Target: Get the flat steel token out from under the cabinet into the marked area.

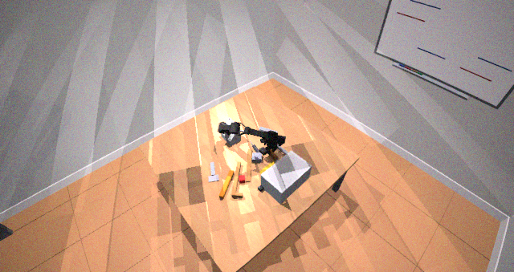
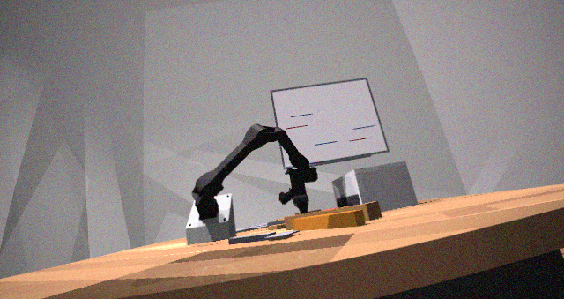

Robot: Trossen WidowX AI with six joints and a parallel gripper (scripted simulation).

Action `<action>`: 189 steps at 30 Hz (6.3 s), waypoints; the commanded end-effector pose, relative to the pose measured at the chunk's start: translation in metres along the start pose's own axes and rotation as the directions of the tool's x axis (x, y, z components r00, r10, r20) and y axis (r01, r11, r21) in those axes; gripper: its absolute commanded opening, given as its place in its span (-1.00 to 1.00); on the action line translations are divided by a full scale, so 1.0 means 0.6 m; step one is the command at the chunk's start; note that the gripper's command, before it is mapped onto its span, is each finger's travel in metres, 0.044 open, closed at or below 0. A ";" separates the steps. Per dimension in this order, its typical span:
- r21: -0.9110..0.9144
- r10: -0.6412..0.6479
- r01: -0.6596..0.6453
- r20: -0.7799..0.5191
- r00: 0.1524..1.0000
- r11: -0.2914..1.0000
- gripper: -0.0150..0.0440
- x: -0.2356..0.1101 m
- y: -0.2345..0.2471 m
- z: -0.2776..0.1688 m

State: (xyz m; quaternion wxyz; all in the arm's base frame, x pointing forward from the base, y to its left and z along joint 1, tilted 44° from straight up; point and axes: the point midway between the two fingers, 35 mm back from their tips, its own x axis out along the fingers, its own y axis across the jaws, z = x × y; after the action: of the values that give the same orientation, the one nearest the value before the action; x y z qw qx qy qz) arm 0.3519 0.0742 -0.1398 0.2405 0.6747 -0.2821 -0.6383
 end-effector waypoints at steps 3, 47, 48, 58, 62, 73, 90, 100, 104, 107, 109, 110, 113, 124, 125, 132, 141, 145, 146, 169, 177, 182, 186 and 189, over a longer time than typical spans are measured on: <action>-0.001 0.002 -0.002 0.004 1.000 1.000 -0.49 0.001 0.000 0.015; -0.003 0.001 -0.001 0.006 1.000 1.000 -0.49 0.001 -0.008 0.106; -0.003 0.001 -0.001 0.006 1.000 1.000 -0.49 0.001 -0.008 0.108; -0.003 0.000 0.000 0.006 1.000 1.000 -0.49 0.001 -0.011 0.132; -0.004 0.000 0.000 0.007 1.000 1.000 -0.49 0.001 -0.012 0.142; -0.004 0.000 0.001 0.007 1.000 1.000 -0.49 0.001 -0.015 0.171; -0.005 -0.001 0.001 0.009 1.000 1.000 -0.49 0.000 -0.021 0.221; -0.003 -0.005 0.005 0.004 1.000 1.000 -0.49 -0.004 -0.028 0.223; -0.001 -0.004 0.004 0.006 1.000 1.000 -0.49 -0.006 -0.034 0.227; 0.001 -0.004 0.003 0.008 1.000 1.000 -0.49 -0.009 -0.039 0.230; 0.002 -0.003 0.003 0.008 1.000 1.000 -0.49 -0.010 -0.043 0.232; 0.002 -0.003 0.003 0.009 1.000 1.000 -0.49 -0.010 -0.043 0.232; 0.001 0.001 -0.001 0.012 1.000 1.000 -0.31 -0.007 -0.037 0.234; 0.001 -0.002 0.002 0.010 1.000 1.000 0.36 -0.007 -0.037 0.235; 0.001 -0.002 0.002 0.009 1.000 1.000 0.42 -0.007 -0.037 0.235; 0.003 -0.002 0.002 0.009 1.000 1.000 0.42 -0.007 -0.038 0.234; -0.002 -0.002 0.002 0.009 1.000 1.000 0.42 -0.001 -0.036 0.241; 0.006 -0.009 0.009 0.004 1.000 1.000 0.25 -0.005 -0.040 0.235; 0.006 -0.009 0.009 0.004 1.000 1.000 0.16 -0.005 -0.040 0.235; 0.005 -0.008 0.008 0.005 1.000 1.000 -0.49 -0.005 -0.040 0.227; 0.002 -0.005 0.005 0.006 1.000 1.000 -0.49 -0.006 -0.040 0.207; 0.001 -0.004 0.004 0.007 1.000 1.000 -0.49 -0.006 -0.040 0.194; 0.001 -0.003 0.003 0.007 1.000 1.000 -0.49 -0.006 -0.039 0.184; 0.001 -0.003 0.003 0.007 1.000 1.000 -0.49 -0.006 -0.039 0.176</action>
State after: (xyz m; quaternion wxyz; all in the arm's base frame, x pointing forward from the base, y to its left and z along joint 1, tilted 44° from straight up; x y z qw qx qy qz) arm 0.2422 0.0964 -0.1602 0.2405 0.6729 -0.2828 -0.6398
